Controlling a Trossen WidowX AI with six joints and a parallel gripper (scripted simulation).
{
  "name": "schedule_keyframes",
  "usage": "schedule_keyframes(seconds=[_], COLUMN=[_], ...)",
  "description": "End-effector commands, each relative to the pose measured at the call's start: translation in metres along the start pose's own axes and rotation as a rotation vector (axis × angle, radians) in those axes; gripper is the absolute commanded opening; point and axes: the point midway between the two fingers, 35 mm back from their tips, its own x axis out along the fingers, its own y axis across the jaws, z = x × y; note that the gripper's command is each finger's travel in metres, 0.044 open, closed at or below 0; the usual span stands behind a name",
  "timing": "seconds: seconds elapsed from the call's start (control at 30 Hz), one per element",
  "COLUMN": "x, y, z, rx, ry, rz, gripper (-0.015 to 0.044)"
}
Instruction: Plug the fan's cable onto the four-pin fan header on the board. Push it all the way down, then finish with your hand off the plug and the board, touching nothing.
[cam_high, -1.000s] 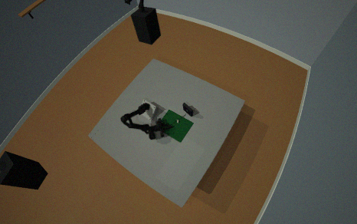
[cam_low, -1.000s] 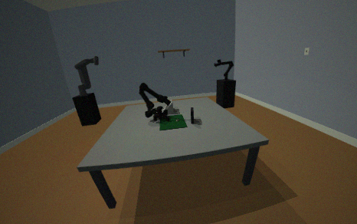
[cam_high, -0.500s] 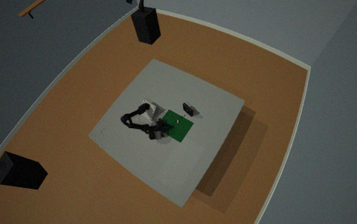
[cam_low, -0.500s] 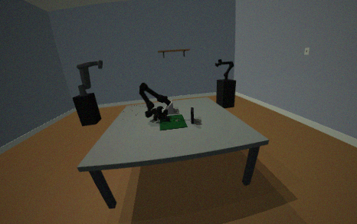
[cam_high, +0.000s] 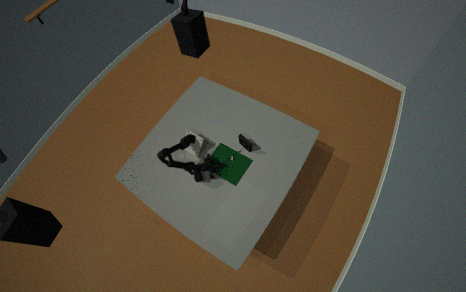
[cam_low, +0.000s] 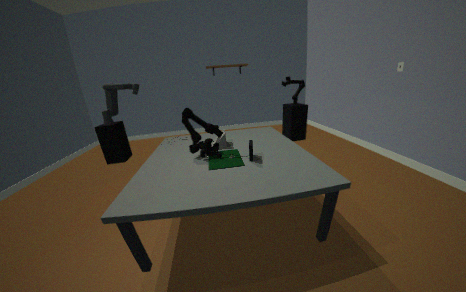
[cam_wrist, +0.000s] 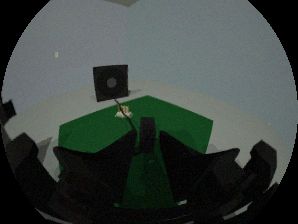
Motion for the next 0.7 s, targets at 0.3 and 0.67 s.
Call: schedule_keyframes(seconds=[0.3, 0.67], x=[-0.018, -0.049], y=[-0.003, -0.006], z=[0.004, 0.015], rx=[-0.001, -0.003], ry=[0.003, 0.006], rz=[0.002, 0.004], gripper=[0.0140, 0.0140])
